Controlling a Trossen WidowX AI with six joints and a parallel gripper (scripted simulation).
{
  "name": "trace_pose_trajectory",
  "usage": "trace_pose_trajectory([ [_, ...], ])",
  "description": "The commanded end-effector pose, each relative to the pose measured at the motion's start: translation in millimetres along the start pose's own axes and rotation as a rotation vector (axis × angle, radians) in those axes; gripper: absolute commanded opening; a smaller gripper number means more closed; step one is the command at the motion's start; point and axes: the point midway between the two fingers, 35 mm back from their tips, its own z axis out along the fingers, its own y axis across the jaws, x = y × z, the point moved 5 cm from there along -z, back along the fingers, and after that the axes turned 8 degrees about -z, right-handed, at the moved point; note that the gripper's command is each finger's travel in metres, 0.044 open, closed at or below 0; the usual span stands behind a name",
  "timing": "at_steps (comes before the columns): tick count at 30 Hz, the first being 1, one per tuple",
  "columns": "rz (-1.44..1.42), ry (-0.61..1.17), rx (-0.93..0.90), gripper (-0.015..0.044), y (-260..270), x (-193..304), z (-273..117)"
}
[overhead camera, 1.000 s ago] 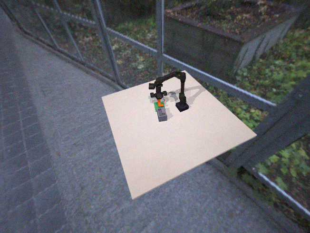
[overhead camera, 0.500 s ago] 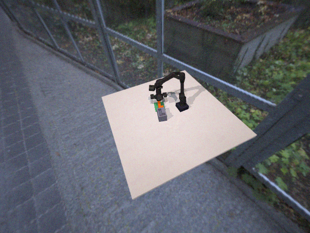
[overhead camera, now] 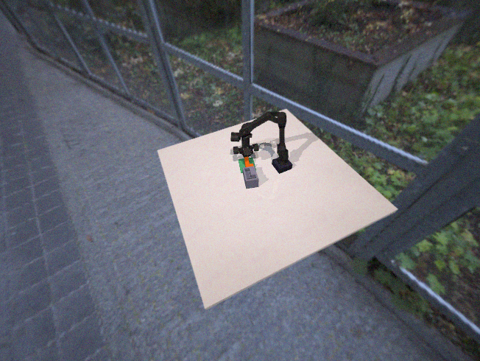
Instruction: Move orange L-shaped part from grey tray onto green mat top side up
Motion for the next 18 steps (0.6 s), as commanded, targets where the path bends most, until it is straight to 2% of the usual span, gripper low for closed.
trace_pose_trajectory([
  [1,-0.003,0.002,-0.002,0.0,0.5,0.2,0.8],
  [7,0.0,0.0,-0.001,0.0,0.1,-0.1,0.2],
  [18,0.0,0.0,-0.001,0.0289,-0.9,0.4,-6.5],
])
